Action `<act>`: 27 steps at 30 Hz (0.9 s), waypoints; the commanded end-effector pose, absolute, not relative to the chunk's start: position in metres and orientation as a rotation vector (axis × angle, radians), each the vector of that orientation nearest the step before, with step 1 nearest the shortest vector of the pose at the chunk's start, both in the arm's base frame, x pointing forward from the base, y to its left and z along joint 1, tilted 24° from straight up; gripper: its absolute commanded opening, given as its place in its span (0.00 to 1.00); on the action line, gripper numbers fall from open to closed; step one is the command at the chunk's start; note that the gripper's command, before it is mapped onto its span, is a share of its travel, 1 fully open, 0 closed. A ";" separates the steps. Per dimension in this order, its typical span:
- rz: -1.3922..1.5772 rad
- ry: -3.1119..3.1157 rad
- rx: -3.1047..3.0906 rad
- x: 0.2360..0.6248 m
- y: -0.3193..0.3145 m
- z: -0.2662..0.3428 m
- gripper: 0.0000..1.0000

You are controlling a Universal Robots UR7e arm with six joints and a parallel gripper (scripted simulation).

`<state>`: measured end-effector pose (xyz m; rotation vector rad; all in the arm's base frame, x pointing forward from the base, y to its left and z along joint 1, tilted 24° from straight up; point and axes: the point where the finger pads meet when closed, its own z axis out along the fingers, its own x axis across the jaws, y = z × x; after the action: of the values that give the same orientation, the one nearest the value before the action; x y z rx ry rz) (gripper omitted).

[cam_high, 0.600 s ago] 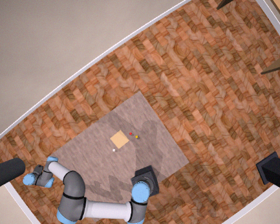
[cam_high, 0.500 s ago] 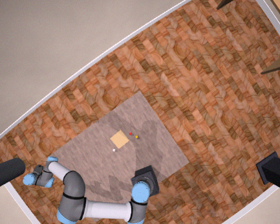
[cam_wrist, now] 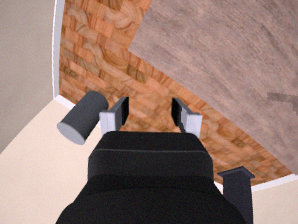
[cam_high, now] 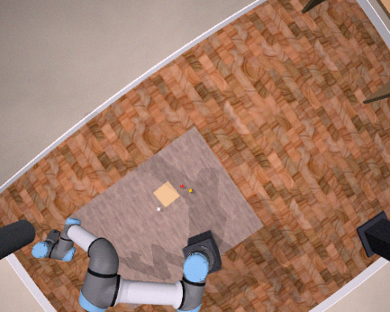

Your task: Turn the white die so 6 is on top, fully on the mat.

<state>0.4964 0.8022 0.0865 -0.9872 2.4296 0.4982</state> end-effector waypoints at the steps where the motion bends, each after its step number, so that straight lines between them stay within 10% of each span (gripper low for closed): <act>1: 0.500 2.427 -0.987 0.496 0.803 0.088 1.00; 27: 0.469 2.537 -0.723 0.587 0.685 0.086 1.00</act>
<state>0.5576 0.7284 0.0847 -0.8164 2.5053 0.4774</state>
